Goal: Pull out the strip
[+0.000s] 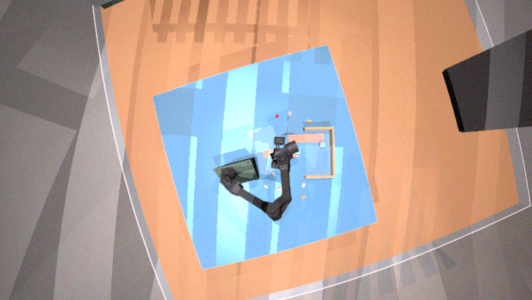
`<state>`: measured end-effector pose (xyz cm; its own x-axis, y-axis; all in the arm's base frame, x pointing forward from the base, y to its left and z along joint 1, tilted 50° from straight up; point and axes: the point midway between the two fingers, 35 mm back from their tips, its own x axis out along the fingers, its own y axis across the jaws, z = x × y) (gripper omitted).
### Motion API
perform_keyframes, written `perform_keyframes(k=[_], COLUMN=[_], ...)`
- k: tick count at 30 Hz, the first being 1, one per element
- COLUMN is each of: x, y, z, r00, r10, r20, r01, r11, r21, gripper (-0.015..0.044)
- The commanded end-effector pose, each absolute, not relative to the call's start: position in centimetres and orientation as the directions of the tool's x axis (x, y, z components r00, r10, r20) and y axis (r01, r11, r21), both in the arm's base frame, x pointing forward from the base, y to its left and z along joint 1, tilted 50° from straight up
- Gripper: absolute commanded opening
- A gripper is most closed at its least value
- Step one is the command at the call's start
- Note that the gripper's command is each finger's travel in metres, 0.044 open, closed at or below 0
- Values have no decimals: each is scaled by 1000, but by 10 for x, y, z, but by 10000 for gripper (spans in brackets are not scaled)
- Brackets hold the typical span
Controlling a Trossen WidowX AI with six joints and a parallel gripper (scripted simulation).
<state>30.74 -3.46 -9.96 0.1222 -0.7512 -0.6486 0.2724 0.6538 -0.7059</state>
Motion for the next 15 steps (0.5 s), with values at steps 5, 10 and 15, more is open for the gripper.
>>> perform_keyframes(k=[5, 10, 15], x=[336, 352, 368], y=[-32, -29, -27], z=[-92, -88, -83], r00=[122, 122, 123], r10=[-753, -753, -753], r20=[-647, -647, -647], r01=[271, 272, 272], r11=[652, 652, 652], r21=[-708, -708, -708], gripper=[440, 440, 440])
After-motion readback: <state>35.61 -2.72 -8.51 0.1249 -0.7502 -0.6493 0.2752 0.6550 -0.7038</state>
